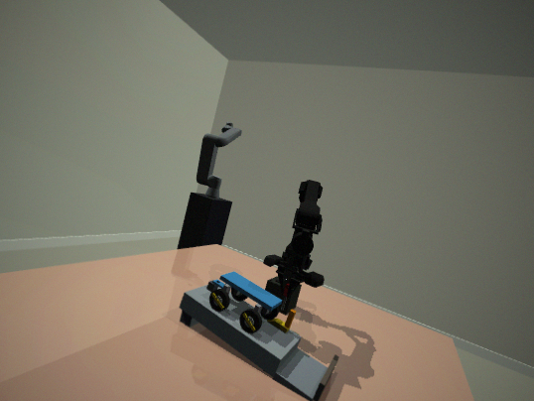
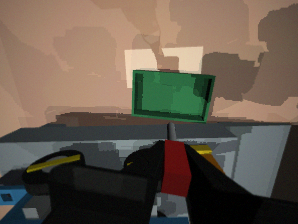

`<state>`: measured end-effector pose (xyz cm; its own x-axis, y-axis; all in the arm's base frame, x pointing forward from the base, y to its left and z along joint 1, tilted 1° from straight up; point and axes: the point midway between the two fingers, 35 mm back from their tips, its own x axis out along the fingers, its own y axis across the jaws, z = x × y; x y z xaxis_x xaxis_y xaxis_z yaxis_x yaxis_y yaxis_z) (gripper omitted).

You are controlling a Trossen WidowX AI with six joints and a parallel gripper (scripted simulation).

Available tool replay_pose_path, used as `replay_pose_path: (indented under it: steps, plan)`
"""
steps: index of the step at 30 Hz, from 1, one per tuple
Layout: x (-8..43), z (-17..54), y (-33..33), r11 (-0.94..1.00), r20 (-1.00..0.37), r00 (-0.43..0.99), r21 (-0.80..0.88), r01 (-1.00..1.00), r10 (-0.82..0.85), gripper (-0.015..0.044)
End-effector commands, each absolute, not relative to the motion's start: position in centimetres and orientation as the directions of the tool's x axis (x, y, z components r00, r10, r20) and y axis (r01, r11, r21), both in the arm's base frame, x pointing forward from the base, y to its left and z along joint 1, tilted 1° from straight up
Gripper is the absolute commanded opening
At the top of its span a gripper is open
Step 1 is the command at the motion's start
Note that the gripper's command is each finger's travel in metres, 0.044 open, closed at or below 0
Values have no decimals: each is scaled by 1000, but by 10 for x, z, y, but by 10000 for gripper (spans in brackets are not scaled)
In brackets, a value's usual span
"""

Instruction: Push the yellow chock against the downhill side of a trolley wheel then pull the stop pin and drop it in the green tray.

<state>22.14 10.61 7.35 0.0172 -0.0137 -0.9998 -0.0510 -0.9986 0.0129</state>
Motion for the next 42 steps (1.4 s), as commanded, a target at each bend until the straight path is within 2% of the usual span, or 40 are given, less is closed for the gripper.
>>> replay_pose_path:
  steps: [1, 10, 19, 37, 42]
  plan:
    - [215, 65, 106, -1000, -1000, 10, 9, -28, -9, 0]
    - [206, 54, 105, -1000, -1000, 5, 1, -4, -1, 0]
    - [208, 30, 112, -987, -987, 7, -160, -4, 160, 0]
    - [207, -10, 133, -985, -985, 7, -170, -4, 170, 0]
    - [207, -10, 131, -985, -985, 7, -170, -4, 170, 131]
